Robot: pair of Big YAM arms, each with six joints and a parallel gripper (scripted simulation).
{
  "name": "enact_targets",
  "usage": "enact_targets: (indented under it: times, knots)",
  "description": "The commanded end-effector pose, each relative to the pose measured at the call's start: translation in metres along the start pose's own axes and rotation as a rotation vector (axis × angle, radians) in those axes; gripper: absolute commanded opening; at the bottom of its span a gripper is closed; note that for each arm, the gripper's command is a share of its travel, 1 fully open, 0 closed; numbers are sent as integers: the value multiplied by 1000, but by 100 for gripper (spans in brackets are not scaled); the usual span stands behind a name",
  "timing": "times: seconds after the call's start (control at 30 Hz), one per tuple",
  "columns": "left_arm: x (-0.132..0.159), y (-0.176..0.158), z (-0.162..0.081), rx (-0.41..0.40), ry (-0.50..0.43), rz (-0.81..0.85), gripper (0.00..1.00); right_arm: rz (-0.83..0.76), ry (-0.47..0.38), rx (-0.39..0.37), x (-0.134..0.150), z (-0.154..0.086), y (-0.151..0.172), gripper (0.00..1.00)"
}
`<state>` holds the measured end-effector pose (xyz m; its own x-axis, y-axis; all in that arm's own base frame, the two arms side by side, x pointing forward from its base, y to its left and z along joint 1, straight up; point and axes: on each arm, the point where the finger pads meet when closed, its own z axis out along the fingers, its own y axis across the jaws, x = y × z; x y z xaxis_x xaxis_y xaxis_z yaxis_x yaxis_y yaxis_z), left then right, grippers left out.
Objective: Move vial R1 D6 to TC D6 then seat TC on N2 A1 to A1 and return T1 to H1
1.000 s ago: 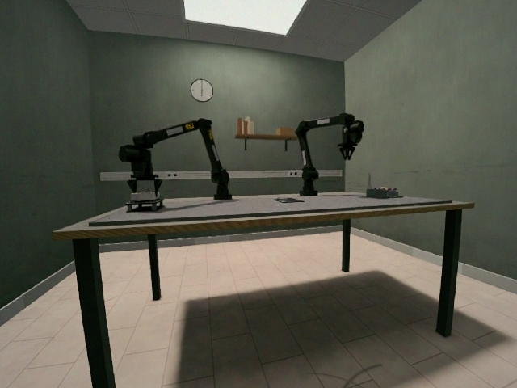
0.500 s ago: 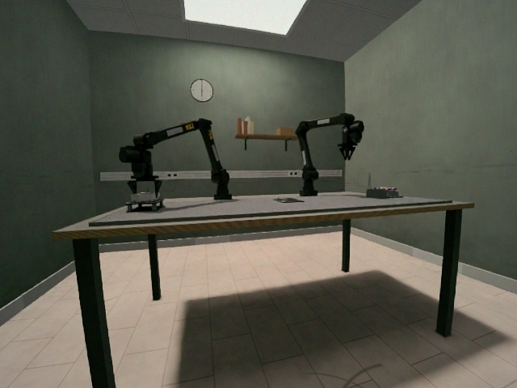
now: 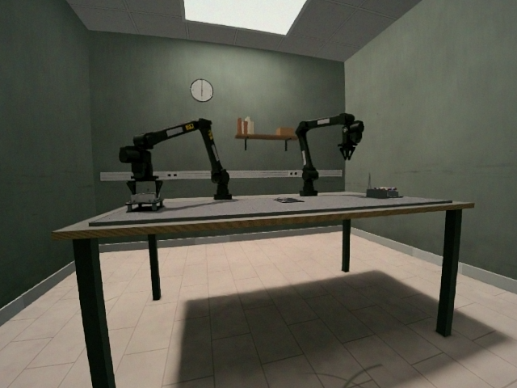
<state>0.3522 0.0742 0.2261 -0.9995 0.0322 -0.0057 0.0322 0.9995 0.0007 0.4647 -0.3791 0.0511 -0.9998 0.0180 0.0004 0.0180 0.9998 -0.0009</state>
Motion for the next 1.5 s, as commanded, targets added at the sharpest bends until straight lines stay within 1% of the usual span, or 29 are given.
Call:
enact_targets:
  times: [0.0, 0.67, 0.7, 0.73, 0.83, 0.87, 0.93, 0.97, 1.03, 1.07, 1.13, 1.2, 1.23, 1.37, 1.4, 1.47]
  knots:
    - [-8, 3, -12, -8, -29, -17, 24, 0, -30, 23, -9, -15, -8, 100]
    - [-8, 3, -12, -8, -29, -17, 24, 0, -30, 23, -9, -15, -8, 100]
    - [-8, 3, -12, -8, -29, -17, 24, 2, -54, 41, -13, -36, -16, 100]
    - [-8, 3, -12, -8, -29, -17, 24, 2, -62, 47, -13, -43, -16, 100]
    - [-8, 3, -12, -8, -29, -17, 24, 2, -62, 47, -13, -49, -16, 100]
    - [-8, 3, -12, -8, -29, -17, 24, 2, -59, 44, -13, -48, -16, 100]
    - [-8, 3, -12, -8, -29, -17, 24, 2, -42, 31, -12, -38, -15, 100]
    - [-8, 3, -12, -8, -29, -17, 24, 2, -45, 33, -12, -42, -15, 100]
    - [-8, 3, -12, -8, -29, -17, 24, 2, -63, 47, -13, -59, -16, 100]
    - [-8, 3, -12, -8, -29, -17, 24, 2, -63, 47, -13, -61, -16, 100]
    - [-8, 3, -12, -8, -29, -17, 24, 2, -52, 39, -12, -56, -15, 100]
    - [-8, 3, -12, -8, -29, -17, 24, 2, -52, 39, -12, -56, -15, 100]
    - [-8, 3, -12, -8, -29, -17, 24, 2, -28, 20, -11, -40, -15, 100]
    - [-8, 3, -12, -8, -29, -17, 24, 2, -60, 45, -12, -71, -15, 100]
    - [-8, 3, -12, -8, -29, -17, 24, 2, -63, 47, -12, -74, -15, 100]
    - [-8, 3, -12, -8, -29, -17, 24, 2, -54, 41, -12, -71, -15, 100]
